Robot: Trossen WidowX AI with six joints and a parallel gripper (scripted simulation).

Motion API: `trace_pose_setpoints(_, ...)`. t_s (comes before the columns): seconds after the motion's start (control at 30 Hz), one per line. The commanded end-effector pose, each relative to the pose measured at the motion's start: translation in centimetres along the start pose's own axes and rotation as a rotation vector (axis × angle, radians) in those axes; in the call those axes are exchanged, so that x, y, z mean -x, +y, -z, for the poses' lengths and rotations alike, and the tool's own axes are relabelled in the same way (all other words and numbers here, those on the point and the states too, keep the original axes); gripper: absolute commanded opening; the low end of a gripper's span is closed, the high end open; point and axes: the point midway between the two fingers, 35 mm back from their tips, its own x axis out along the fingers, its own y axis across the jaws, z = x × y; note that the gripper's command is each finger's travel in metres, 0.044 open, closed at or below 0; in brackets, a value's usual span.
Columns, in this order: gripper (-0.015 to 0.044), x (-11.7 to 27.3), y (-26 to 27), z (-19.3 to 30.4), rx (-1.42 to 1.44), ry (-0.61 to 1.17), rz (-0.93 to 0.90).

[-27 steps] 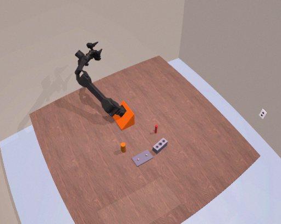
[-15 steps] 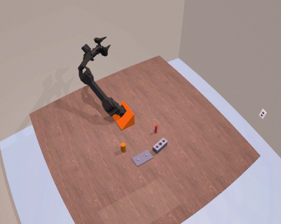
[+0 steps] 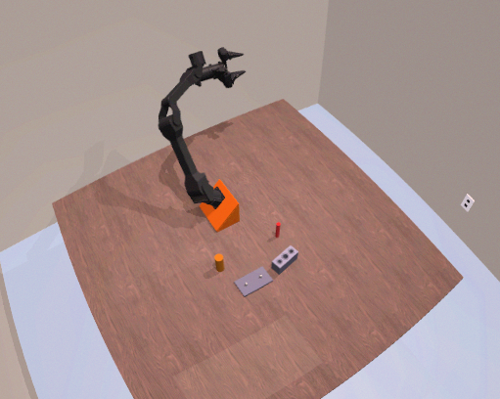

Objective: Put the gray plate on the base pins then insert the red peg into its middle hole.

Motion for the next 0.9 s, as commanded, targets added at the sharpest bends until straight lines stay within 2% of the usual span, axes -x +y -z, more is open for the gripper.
trace_pose_setpoints(0.0,0.044,-3.6,1.4,-5.7,-0.024,-0.111,0.064)
trace_pose_setpoints(0.23,0.044,-8.8,2.1,-16.8,-0.026,-0.293,0.221)
trace_pose_setpoints(0.43,0.044,-10.9,1.7,-24.8,-0.056,-0.411,0.339)
trace_pose_setpoints(0.67,0.044,-11.4,0.1,-37.3,-0.143,-0.572,0.519)
trace_pose_setpoints(0.87,0.044,-10.1,-3.0,-47.9,-0.258,-0.696,0.702)
